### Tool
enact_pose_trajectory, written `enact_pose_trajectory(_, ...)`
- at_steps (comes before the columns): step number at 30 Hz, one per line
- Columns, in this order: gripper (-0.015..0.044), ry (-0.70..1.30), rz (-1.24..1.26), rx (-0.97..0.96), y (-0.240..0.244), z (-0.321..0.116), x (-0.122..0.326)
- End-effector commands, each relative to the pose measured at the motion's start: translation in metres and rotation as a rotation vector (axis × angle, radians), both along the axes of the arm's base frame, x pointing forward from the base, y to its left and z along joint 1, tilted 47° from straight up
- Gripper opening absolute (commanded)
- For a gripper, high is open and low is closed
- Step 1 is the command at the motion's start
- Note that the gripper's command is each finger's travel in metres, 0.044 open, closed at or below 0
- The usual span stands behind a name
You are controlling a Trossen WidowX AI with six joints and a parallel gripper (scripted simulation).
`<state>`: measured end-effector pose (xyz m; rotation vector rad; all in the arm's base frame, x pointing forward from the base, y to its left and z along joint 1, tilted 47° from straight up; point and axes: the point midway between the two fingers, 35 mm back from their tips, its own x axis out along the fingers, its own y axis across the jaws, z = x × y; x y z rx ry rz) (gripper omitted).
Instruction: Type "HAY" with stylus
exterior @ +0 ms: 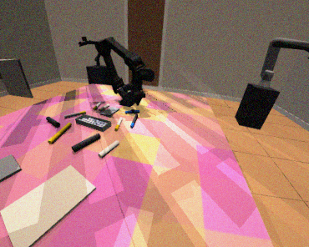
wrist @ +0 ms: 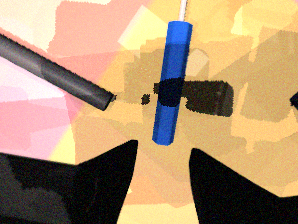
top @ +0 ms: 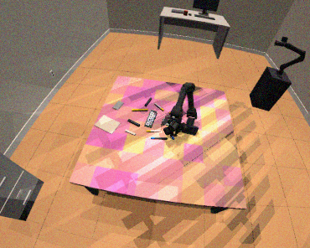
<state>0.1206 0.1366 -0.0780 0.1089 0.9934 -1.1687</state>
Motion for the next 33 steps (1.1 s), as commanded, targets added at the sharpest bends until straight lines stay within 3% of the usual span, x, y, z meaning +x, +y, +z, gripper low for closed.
enact_pose_trajectory(1, 0.015, 0.005, 0.001, -0.01, -0.005, -0.002, -0.001)
enact_pose_trajectory(33, 0.015, 0.005, 0.001, -0.01, -0.003, 0.0, -0.002)
